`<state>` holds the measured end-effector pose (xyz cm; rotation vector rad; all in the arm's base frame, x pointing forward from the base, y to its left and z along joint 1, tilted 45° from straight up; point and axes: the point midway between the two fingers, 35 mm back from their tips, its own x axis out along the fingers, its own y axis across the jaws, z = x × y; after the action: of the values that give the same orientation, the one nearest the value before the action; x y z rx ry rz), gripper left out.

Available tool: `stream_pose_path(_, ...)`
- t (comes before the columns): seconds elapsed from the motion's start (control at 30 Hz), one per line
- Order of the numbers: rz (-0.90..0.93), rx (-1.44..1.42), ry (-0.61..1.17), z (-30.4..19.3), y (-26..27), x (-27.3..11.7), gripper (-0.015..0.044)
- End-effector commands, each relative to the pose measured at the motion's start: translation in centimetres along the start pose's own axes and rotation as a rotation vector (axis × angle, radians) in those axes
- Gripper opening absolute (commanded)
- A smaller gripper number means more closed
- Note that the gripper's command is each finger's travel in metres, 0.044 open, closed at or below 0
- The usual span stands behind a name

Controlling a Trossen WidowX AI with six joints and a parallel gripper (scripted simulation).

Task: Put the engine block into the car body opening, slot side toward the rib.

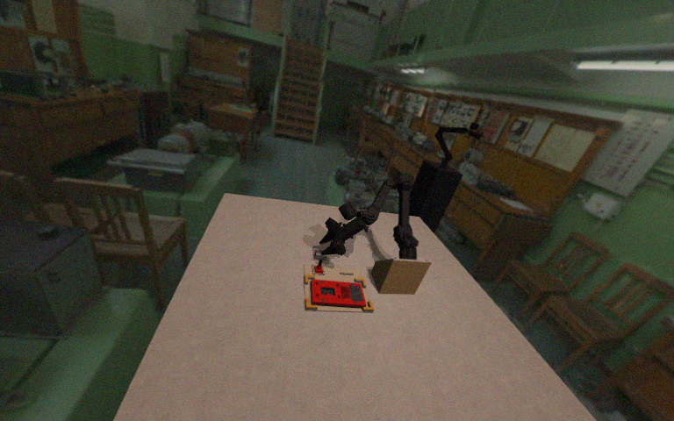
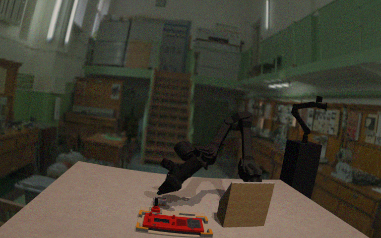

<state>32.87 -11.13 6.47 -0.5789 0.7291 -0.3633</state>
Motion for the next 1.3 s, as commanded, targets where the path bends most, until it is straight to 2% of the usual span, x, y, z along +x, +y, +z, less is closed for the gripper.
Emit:
stream_pose_path(0.0,0.005,0.1,0.029,0.1,0.1,0.3,0.044)
stream_pose_path(0.63,-0.035,0.726,0.212,0.5,0.9,1.3,0.044)
stream_pose_path(1.27,-0.222,1.34,0.353,0.9,1.1,1.4,0.044)
